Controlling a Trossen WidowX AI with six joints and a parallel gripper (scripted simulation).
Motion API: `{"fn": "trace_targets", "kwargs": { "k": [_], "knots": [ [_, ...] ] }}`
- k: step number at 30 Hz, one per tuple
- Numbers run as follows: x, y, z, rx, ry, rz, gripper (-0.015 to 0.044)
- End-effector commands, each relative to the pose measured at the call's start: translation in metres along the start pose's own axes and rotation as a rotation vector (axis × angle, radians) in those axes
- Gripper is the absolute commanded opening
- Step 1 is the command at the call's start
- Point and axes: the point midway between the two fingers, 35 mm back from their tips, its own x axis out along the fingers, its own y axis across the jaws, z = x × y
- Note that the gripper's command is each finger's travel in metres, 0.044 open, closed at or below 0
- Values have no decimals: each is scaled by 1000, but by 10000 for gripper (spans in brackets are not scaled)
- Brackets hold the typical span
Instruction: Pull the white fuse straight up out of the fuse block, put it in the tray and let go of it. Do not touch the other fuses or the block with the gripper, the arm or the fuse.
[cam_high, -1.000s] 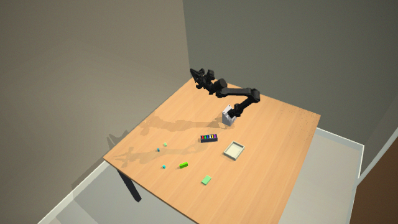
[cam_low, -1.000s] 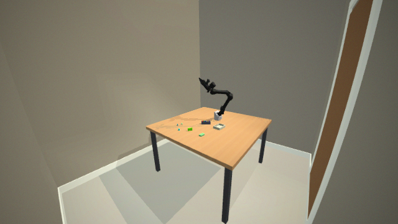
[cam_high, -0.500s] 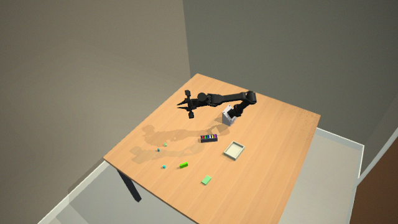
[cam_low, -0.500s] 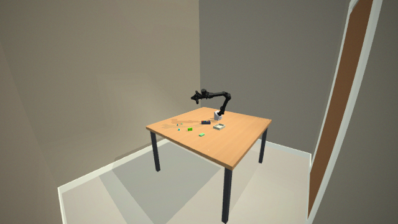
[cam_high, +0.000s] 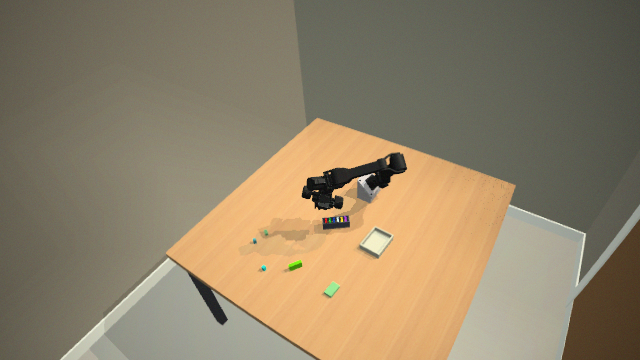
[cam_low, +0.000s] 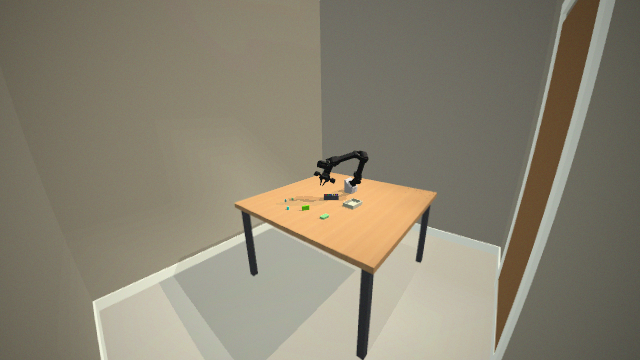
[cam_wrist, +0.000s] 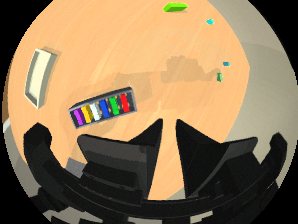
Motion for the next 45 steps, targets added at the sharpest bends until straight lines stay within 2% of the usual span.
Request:
{"fn": "trace_targets", "kwargs": {
  "k": [1,3,5,45],
  "knots": [
    [11,54,-6,-115,4,245,68],
    [11,78,-7,-162,-9,358,68],
    [11,87,-8,-177,-15,396,68],
    [36,103,-11,-176,-16,397,68]
  ]
}}
